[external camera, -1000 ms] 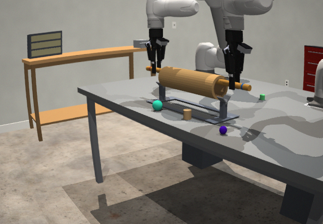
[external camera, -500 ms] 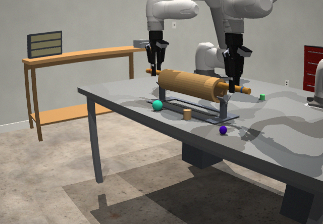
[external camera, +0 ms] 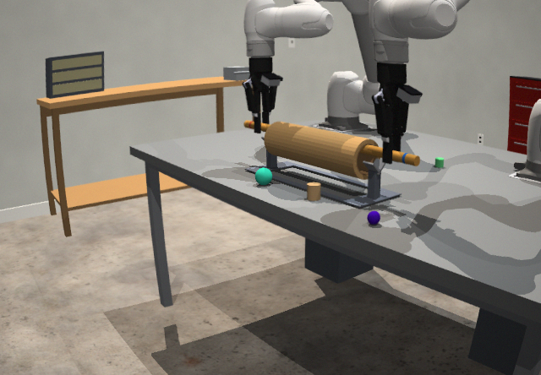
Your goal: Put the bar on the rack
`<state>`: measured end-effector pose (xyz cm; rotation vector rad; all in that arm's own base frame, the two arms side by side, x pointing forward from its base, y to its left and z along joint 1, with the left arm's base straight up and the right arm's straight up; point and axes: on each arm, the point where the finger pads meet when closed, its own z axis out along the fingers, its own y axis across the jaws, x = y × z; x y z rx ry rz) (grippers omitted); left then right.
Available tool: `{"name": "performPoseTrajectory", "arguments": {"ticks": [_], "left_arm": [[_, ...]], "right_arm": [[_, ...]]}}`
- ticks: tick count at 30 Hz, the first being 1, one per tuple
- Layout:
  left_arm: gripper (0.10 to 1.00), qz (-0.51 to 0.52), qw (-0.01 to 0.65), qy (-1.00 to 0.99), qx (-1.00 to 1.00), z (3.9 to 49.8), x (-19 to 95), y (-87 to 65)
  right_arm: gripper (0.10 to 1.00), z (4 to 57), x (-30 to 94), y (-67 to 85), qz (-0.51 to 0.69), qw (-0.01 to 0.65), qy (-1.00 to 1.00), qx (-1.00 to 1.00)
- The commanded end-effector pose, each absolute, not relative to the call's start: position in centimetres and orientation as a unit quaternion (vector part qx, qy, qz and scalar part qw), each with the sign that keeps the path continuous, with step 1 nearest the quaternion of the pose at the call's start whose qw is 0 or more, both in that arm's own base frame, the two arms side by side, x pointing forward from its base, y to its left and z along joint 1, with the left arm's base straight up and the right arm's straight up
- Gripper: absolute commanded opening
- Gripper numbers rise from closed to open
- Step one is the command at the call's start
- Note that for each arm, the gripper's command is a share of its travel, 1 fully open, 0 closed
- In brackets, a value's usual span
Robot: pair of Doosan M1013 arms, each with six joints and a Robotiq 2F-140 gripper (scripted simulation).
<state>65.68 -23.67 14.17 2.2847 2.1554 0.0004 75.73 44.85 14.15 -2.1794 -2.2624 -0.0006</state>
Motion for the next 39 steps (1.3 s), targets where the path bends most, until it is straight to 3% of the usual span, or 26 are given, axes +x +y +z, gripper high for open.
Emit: {"name": "performPoseTrajectory", "arguments": {"ticks": [1,23,24,39], "left_arm": [[0.160,0.001,0.001,0.686,0.727,14.1,65.7,-23.7],[0.160,0.001,0.001,0.686,0.728,11.5,66.0,-23.7],[1.000,0.001,0.001,0.686,0.728,11.7,66.0,-23.7],[1.000,0.001,0.001,0.686,0.728,11.7,66.0,-23.7]], "right_arm": [[0.160,14.1,75.8,44.9,-0.001,0.000,-0.720,-0.694],[0.160,11.6,76.0,44.9,-0.001,0.000,-0.720,-0.694],[0.160,11.7,76.0,44.9,-0.002,0.000,-0.720,-0.694],[0.160,11.7,76.0,44.9,-0.002,0.000,-0.720,-0.694]]}}
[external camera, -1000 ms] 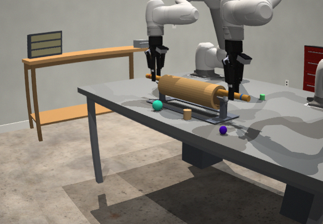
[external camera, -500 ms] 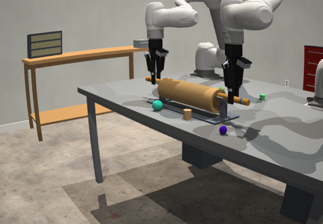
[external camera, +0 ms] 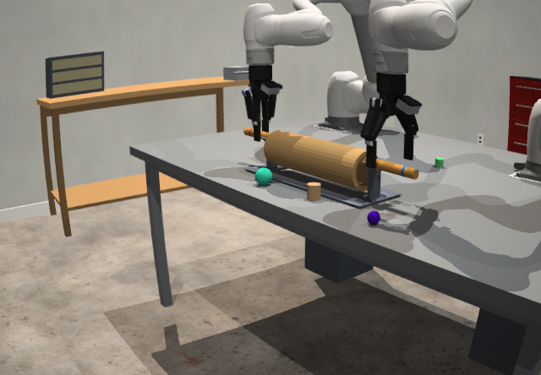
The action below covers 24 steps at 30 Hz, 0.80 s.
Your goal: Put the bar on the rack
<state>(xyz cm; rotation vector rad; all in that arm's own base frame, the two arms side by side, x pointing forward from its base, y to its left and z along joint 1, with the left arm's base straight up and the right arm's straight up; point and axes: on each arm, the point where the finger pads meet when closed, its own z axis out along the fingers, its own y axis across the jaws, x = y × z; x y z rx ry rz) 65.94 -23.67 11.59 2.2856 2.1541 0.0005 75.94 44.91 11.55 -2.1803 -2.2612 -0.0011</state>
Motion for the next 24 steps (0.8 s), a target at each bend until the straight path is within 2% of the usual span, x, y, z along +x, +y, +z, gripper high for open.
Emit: {"name": "performPoseTrajectory", "arguments": {"ticks": [1,3,4,24], "left_arm": [[1.000,0.001,0.001,0.686,0.728,11.68,65.98,-23.68],[1.000,0.001,0.001,0.686,0.728,11.68,65.98,-23.68],[1.000,0.001,0.001,0.686,0.728,11.68,65.98,-23.68],[1.000,0.001,0.001,0.686,0.728,12.34,65.98,-23.68]], "right_arm": [[0.160,11.72,75.98,44.95,-0.002,0.000,-0.720,-0.694],[0.160,11.72,75.98,44.95,-0.002,0.000,-0.720,-0.694],[1.000,11.72,75.98,44.95,-0.002,0.000,-0.720,-0.694],[1.000,11.72,75.98,44.95,-0.002,0.000,-0.720,-0.694]]}}
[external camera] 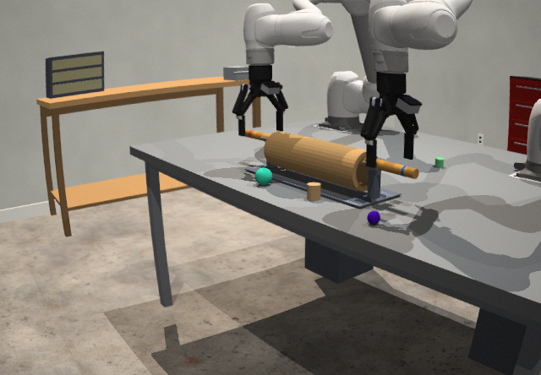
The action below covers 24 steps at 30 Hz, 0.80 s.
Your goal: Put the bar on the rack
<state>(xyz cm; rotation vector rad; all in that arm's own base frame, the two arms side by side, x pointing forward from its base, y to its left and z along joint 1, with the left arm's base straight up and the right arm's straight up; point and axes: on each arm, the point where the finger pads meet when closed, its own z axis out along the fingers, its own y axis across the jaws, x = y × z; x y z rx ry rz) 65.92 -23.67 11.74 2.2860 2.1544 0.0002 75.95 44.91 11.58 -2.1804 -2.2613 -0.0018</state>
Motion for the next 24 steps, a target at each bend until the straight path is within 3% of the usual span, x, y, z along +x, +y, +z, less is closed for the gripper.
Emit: {"name": "performPoseTrajectory", "arguments": {"ticks": [1,24], "left_arm": [[1.000,0.001,0.001,0.686,0.728,12.7,66.0,-23.7],[1.000,0.000,0.000,0.686,0.728,17.9,65.9,-23.7]], "right_arm": [[1.000,11.7,76.0,44.9,-0.002,0.000,-0.720,-0.694],[1.000,11.7,76.0,44.9,-0.002,0.000,-0.720,-0.694]]}}
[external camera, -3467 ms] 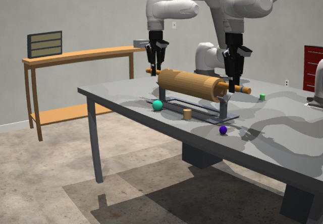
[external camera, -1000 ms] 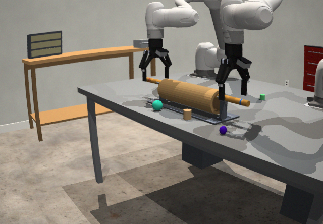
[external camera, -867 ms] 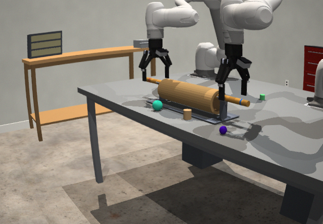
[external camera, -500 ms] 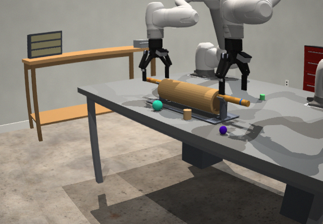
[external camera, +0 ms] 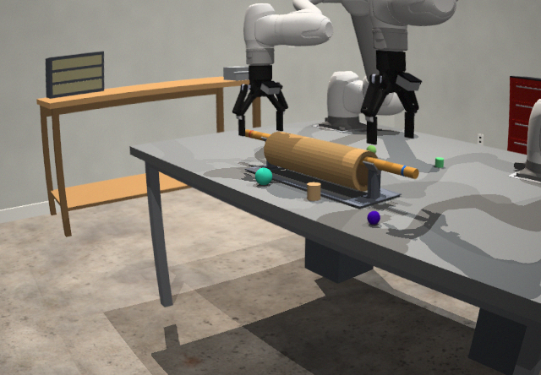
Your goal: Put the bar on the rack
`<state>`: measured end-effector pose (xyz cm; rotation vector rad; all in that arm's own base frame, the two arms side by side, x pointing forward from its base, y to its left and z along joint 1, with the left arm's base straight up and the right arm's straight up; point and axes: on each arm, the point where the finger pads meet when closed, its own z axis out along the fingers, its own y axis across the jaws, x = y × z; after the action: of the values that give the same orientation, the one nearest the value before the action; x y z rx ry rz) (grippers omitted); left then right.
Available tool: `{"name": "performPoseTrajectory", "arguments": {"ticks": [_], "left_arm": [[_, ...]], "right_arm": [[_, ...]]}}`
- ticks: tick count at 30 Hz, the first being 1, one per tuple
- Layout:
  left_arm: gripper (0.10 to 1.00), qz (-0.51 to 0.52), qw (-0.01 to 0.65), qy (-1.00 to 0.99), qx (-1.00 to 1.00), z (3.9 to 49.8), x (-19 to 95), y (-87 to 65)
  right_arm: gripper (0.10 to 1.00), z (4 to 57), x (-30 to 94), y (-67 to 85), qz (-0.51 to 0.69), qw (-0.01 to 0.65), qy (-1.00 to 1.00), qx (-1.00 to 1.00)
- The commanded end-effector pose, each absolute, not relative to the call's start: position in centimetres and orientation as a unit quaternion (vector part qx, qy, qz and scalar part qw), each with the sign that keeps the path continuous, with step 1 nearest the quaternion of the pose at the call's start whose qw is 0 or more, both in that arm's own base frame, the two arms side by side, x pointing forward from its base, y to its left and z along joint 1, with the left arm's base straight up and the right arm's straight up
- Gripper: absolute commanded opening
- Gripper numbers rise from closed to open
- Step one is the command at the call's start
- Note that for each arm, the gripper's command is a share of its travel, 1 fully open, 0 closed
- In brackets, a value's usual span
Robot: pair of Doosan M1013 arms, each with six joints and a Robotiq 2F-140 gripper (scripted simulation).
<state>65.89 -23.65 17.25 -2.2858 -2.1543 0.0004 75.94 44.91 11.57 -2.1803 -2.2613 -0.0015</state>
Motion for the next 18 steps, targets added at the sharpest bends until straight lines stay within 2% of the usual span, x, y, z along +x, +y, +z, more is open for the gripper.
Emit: {"name": "performPoseTrajectory", "arguments": {"ticks": [1,18], "left_arm": [[1.000,0.000,0.000,-0.686,-0.728,17.9,65.9,-23.7],[1.000,0.000,0.000,-0.686,-0.728,17.9,65.9,-23.7]], "right_arm": [[1.000,11.7,76.0,44.9,-0.002,0.000,-0.720,-0.694],[1.000,16.6,75.9,44.9,-0.001,0.000,-0.720,-0.694]]}}
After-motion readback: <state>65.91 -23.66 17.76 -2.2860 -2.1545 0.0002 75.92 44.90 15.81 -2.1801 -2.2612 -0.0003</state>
